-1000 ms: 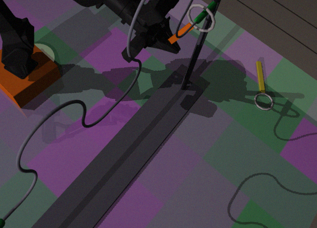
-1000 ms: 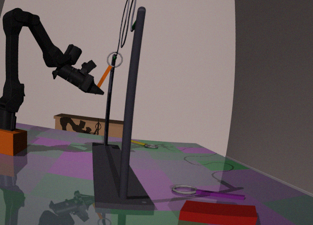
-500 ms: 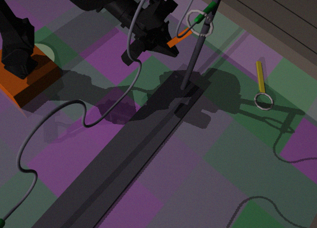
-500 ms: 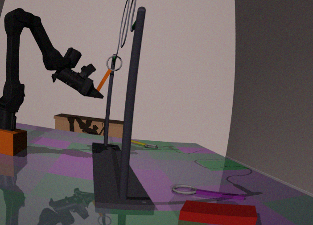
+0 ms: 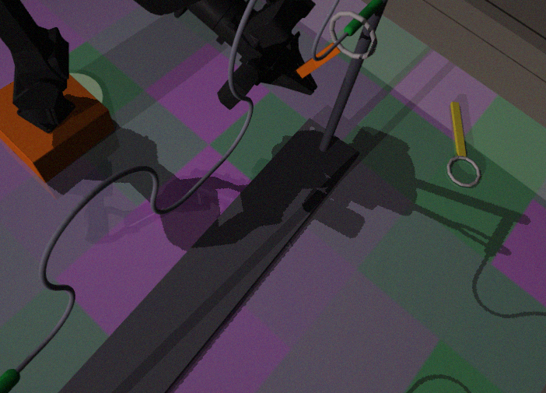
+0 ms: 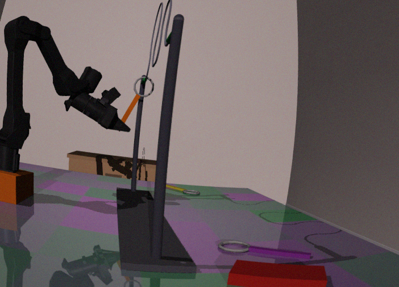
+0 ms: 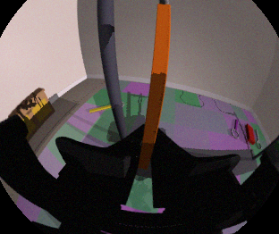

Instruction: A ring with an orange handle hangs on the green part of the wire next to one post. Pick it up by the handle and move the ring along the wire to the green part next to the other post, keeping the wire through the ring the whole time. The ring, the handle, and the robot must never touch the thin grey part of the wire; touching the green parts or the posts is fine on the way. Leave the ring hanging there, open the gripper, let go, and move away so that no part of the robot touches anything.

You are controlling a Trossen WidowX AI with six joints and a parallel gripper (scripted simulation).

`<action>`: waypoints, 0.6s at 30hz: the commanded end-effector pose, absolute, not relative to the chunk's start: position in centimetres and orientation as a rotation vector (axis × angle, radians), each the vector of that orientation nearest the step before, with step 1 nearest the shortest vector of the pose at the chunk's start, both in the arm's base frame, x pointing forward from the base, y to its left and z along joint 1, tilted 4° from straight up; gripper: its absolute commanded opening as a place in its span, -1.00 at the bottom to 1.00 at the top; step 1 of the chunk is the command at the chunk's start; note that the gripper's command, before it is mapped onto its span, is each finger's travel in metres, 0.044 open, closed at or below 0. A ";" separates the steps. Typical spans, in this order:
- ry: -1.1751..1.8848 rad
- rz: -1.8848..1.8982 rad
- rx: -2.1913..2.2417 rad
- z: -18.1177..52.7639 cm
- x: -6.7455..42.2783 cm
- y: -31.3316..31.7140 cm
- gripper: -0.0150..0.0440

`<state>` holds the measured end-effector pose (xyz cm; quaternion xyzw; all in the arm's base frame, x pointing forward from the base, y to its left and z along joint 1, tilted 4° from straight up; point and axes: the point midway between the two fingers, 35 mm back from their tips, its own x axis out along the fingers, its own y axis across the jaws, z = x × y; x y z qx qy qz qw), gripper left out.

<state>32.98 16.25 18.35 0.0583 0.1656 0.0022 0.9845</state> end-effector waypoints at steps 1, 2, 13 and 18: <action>0.333 0.004 0.117 18.3 33.0 16.3 -0.47; 0.333 0.004 0.117 18.3 33.0 16.3 -0.38; 0.337 0.002 0.119 19.0 31.1 16.3 0.05; 0.338 0.000 0.120 19.6 29.2 16.2 0.05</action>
